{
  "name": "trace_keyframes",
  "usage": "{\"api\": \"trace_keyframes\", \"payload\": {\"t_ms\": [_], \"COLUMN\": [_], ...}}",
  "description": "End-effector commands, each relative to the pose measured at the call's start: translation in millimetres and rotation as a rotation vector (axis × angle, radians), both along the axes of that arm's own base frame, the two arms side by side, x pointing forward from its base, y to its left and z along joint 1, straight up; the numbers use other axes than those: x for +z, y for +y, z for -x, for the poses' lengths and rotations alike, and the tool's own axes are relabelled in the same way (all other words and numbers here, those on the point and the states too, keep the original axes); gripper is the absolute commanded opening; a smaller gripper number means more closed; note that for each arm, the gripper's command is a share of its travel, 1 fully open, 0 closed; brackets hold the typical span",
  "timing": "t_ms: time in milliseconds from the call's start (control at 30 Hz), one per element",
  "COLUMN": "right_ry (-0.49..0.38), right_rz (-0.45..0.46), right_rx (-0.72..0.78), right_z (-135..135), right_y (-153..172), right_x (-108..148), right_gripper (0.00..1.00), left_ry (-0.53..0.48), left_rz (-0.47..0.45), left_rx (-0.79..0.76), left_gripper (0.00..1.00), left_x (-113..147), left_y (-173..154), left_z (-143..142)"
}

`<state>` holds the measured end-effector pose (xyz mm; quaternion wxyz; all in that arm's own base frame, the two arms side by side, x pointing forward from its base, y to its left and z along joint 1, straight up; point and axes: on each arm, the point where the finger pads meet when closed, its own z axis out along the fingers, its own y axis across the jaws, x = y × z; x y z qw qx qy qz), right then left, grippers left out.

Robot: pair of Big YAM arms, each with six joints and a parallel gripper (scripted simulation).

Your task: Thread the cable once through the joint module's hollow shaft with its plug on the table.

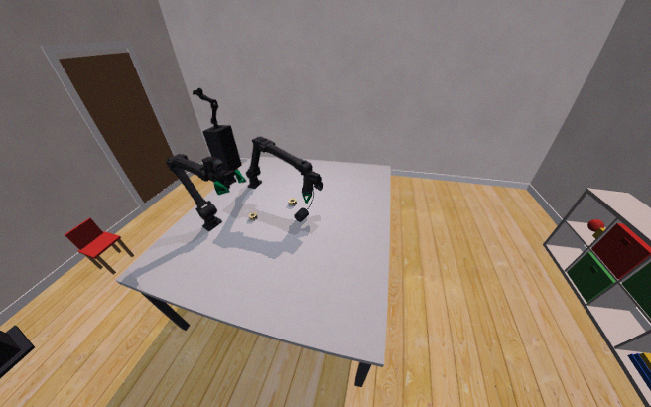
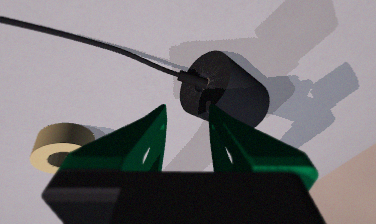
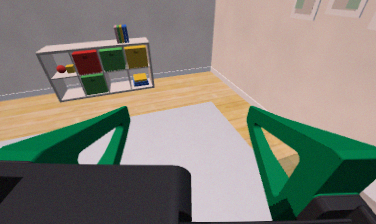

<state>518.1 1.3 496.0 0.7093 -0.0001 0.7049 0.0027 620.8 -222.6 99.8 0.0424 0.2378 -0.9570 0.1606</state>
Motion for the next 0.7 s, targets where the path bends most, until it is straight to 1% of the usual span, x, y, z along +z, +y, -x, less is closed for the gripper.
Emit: {"api": "trace_keyframes", "payload": {"t_ms": [0,133,200,233,267,300,367,433,467,533,567,667], "right_ry": [-0.087,-0.087,-0.087,-0.087,-0.087,-0.087,-0.087,-0.087,-0.087,-0.087,-0.087,-0.087], "right_rz": [-0.007,-0.007,-0.007,-0.007,-0.007,-0.007,-0.007,-0.007,-0.007,-0.007,-0.007,-0.007], "right_rx": [0.007,0.007,0.007,0.007,0.007,0.007,0.007,0.007,0.007,0.007,0.007,0.007], "right_z": [-1.4,-1.4,-1.4,-1.4,-1.4,-1.4,-1.4,-1.4,-1.4,-1.4,-1.4,-1.4], "right_y": [4.0,4.0,4.0,4.0,4.0,4.0,4.0,4.0,4.0,4.0,4.0,4.0], "right_x": [49.0,49.0,49.0,49.0,49.0,49.0,49.0,49.0,49.0,49.0,49.0,49.0], "right_gripper": [1.0,1.0,1.0,1.0,1.0,1.0,1.0,1.0,1.0,1.0,1.0,1.0], "left_ry": [0.011,0.032,0.032,0.061,0.06,0.064,0.073,0.092,0.11,0.124,0.124,0.15], "left_rz": [0.014,0.029,0.029,0.022,0.03,0.035,0.044,0.049,0.046,0.055,0.061,0.07], "left_rx": [0.14,0.229,0.229,0.24,0.253,0.275,0.339,0.383,0.407,0.451,0.473,0.54], "left_gripper": [0.32,0.32,0.32,0.32,0.32,0.32,0.32,0.32,0.32,0.32,0.32,0.32], "left_x": [8.9,13.1,13.1,-2.4,3.3,5.5,9.6,6.3,-1.6,-0.2,5.0,2.5], "left_y": [7.0,7.5,7.5,0.1,-3.6,-3.5,8.6,8.9,9.3,9.6,9.7,10.1], "left_z": [-2.7,-2.0,-2.0,1.5,2.4,2.4,-1.2,-0.7,-0.5,-0.2,0.0,0.5]}}
